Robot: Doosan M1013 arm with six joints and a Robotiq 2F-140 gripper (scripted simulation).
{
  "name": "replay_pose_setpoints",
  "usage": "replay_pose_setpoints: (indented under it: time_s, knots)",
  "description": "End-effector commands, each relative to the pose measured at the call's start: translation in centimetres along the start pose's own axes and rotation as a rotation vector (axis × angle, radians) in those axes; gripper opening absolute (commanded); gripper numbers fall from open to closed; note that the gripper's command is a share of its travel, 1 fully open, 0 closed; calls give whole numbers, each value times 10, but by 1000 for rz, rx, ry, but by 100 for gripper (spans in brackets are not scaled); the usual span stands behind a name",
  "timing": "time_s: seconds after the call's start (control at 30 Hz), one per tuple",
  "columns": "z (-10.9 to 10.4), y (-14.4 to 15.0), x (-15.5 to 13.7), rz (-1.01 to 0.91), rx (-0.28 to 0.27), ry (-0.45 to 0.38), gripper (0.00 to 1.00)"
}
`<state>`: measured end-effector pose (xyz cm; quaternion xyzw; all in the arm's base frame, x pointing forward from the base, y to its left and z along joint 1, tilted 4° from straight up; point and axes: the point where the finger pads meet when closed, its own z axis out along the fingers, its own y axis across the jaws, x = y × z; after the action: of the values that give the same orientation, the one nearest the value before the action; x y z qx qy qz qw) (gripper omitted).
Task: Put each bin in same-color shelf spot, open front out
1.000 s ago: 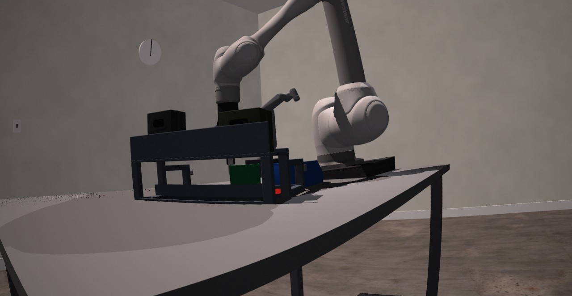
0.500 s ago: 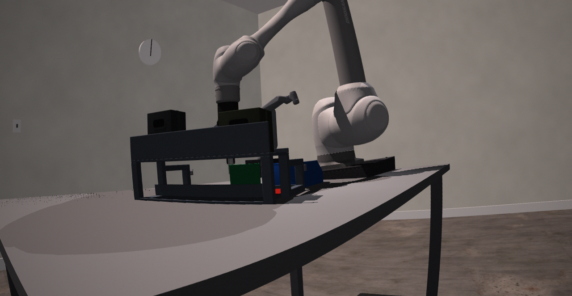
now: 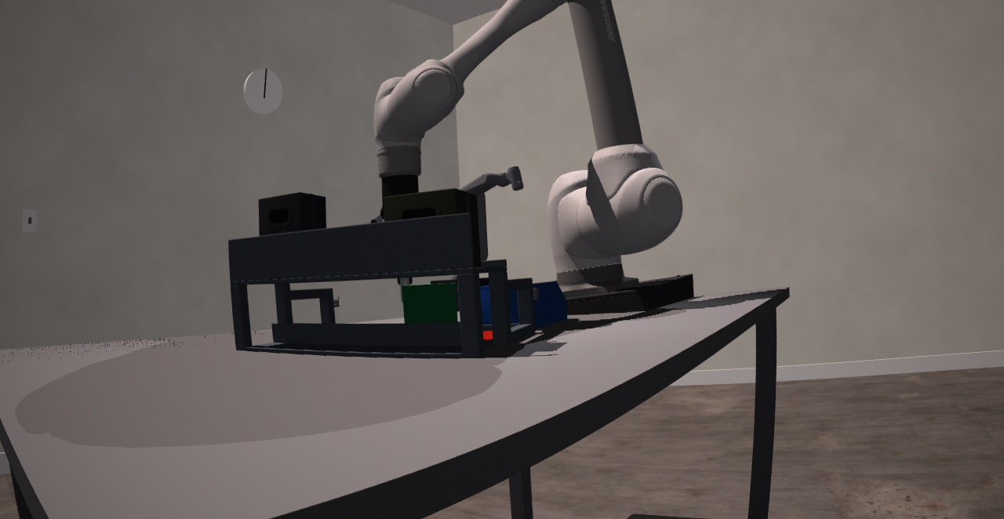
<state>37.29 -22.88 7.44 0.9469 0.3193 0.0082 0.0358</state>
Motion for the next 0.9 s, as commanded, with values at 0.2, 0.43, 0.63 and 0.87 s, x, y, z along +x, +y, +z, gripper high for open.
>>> replay_pose_setpoints:
  time_s: [0.2, 0.43, 0.63, 0.87]
  knots:
    - [-5, 0, 0, 0, 0, 0, 10]
    - [-11, 0, 0, 0, 0, 0, 10]
    - [-15, 0, 0, 0, 0, 0, 10]
    - [-23, 0, 0, 0, 0, 0, 10]
